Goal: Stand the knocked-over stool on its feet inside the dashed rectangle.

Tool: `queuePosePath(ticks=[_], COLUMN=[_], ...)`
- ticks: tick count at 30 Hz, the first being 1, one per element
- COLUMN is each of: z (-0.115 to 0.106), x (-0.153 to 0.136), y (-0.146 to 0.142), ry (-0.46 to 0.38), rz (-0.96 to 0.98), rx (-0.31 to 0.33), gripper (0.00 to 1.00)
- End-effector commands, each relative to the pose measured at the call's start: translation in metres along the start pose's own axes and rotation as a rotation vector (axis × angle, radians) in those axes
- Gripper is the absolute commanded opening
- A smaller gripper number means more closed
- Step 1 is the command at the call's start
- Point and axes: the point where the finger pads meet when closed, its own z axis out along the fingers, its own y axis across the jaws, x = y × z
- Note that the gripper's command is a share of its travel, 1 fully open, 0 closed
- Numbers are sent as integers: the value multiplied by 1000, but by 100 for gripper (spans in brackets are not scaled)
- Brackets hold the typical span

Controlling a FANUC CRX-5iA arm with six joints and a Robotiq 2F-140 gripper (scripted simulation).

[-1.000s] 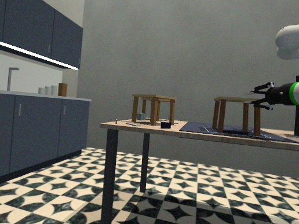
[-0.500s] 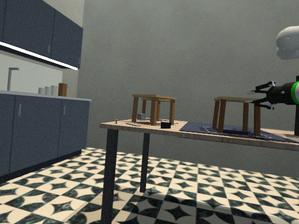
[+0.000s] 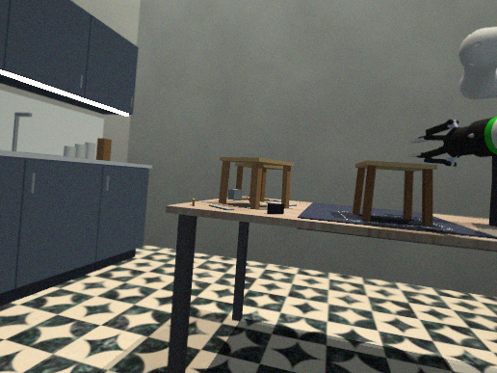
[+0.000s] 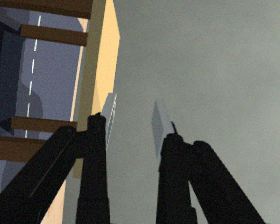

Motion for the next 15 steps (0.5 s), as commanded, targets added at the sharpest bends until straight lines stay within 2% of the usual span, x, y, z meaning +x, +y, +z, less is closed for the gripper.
queuePosePath(ticks=[1, 15], z=[-1, -1], x=[1, 1], y=[22, 33], ry=[2, 2], rz=[2, 2], rx=[2, 2], gripper=[33, 33])
